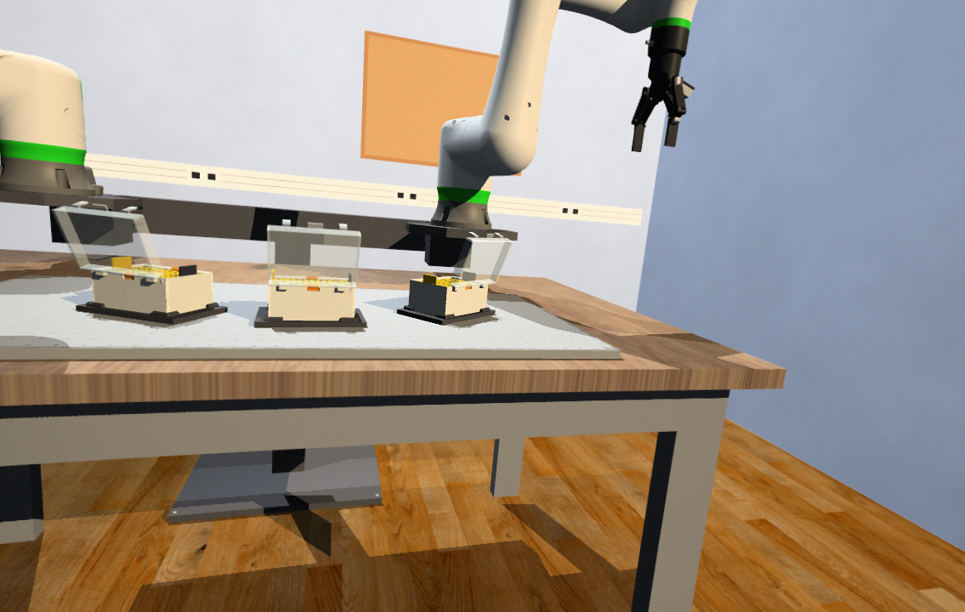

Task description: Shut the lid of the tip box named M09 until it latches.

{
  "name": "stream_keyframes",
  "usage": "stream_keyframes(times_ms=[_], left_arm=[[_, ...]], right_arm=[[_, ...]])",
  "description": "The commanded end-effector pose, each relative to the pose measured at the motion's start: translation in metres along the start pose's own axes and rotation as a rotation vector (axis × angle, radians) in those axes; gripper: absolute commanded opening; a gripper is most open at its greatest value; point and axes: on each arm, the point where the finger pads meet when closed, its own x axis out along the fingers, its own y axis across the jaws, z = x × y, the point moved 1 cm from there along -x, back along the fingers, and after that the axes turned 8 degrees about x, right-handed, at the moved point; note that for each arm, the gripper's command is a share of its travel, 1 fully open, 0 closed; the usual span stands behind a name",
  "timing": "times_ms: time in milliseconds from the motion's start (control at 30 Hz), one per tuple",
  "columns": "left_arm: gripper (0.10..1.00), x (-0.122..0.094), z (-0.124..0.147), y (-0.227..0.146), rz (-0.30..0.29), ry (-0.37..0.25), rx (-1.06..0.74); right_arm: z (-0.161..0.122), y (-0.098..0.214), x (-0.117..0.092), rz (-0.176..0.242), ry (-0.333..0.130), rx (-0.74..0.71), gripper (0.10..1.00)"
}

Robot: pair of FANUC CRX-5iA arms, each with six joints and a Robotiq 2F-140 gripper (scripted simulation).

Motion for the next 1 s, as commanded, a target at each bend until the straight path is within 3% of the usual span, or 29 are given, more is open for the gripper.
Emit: stream_keyframes(times_ms=[0, 367, 433, 967], left_arm=[[1.0, -0.001, 0.0, 0.0, 0.0, 0.002, 0.0], [1.0, -0.001, 0.0, 0.0, 0.0, 0.002, 0.0], [1.0, -0.001, 0.0, 0.0, 0.0, 0.002, 0.0], [1.0, -0.001, 0.0, 0.0, 0.0, 0.002, 0.0]], right_arm=[[-0.002, -0.006, -0.006, -0.012, -0.003, -0.105, 0.099], [-0.01, -0.025, -0.022, -0.061, 0.008, -0.468, 0.099], [-0.01, -0.025, -0.022, -0.061, 0.008, -0.468, 0.099], [-0.022, -0.051, -0.044, -0.122, 0.053, -0.962, 0.099]])
